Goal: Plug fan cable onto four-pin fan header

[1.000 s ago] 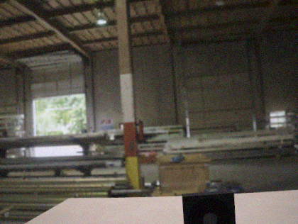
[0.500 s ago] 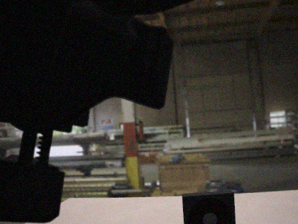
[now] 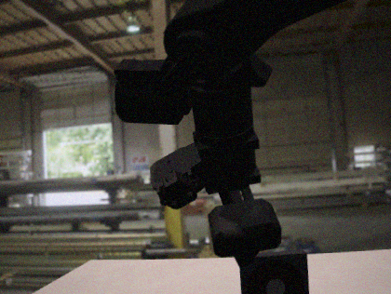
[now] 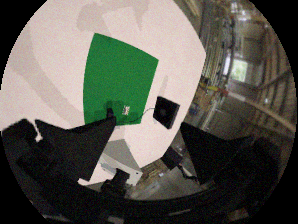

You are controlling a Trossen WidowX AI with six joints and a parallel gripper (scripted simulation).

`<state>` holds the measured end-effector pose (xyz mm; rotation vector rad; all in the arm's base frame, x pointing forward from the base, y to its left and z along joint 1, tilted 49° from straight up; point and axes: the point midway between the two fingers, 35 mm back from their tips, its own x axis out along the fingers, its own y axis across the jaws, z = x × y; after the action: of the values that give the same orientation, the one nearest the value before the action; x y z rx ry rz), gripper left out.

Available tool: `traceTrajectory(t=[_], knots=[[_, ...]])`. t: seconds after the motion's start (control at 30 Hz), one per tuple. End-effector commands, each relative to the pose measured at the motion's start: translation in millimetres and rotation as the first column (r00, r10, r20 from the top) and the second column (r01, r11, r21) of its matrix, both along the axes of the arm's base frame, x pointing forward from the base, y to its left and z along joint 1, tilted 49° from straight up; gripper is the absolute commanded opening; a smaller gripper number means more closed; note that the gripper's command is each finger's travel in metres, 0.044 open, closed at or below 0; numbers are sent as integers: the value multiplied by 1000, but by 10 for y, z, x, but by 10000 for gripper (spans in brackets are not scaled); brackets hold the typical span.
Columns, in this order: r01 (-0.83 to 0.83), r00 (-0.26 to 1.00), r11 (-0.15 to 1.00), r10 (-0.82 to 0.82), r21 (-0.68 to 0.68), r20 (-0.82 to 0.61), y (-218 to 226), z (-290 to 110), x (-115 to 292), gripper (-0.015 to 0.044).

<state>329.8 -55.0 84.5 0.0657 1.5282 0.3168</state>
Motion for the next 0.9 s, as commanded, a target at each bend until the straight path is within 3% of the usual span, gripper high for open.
traceTrajectory(t=[0.0,0.17,0.43,0.7,0.87], knots=[[65,994,966,-42,251,-97,80,-173,-374,440],[215,975,812,-147,543,-166,194,-175,-711,440],[221,974,805,-153,551,-168,251,-229,-706,440],[220,974,802,-152,555,-167,937,-810,-701,440],[220,974,802,-151,556,-168,958,-825,-706,440]])
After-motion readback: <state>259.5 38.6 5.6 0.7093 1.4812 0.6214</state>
